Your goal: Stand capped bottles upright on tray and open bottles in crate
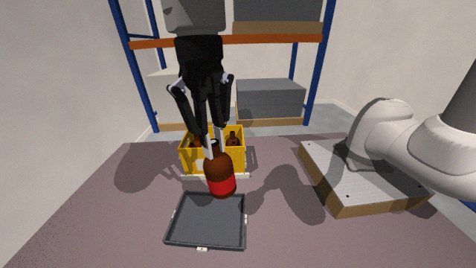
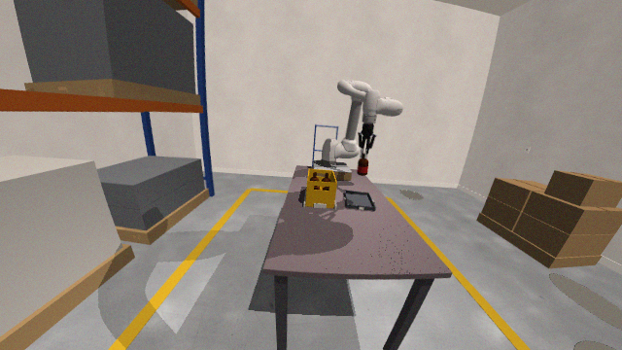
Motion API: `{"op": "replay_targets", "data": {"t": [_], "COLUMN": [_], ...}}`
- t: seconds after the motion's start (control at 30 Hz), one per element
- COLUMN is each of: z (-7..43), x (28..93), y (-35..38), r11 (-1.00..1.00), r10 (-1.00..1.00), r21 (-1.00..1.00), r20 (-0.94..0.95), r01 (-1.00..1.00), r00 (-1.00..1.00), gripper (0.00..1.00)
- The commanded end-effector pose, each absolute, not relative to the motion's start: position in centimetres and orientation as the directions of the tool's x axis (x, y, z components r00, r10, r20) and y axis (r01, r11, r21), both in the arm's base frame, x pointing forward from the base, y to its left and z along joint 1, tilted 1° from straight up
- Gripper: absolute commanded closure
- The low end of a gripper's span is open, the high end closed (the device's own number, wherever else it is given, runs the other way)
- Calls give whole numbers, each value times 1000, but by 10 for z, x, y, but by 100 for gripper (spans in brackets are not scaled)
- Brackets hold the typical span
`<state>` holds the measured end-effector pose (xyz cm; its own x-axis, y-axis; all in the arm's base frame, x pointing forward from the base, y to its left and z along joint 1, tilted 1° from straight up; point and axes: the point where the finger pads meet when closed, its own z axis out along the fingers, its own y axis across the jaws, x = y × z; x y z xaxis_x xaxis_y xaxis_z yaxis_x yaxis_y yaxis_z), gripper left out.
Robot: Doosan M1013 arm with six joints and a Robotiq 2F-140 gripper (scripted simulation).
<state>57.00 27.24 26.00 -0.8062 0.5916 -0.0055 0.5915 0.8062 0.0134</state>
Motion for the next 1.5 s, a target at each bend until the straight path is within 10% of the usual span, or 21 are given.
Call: {"op": "replay_targets", "data": {"t": [0.0,1.47], "z": [260,188], "x": [569,571], "y": [275,276], "r11": [806,806], "r10": [592,592], "r21": [14,13], "r20": [-5,-5], "r01": [591,591], "r00": [-806,-806], "gripper": [100,100]}}
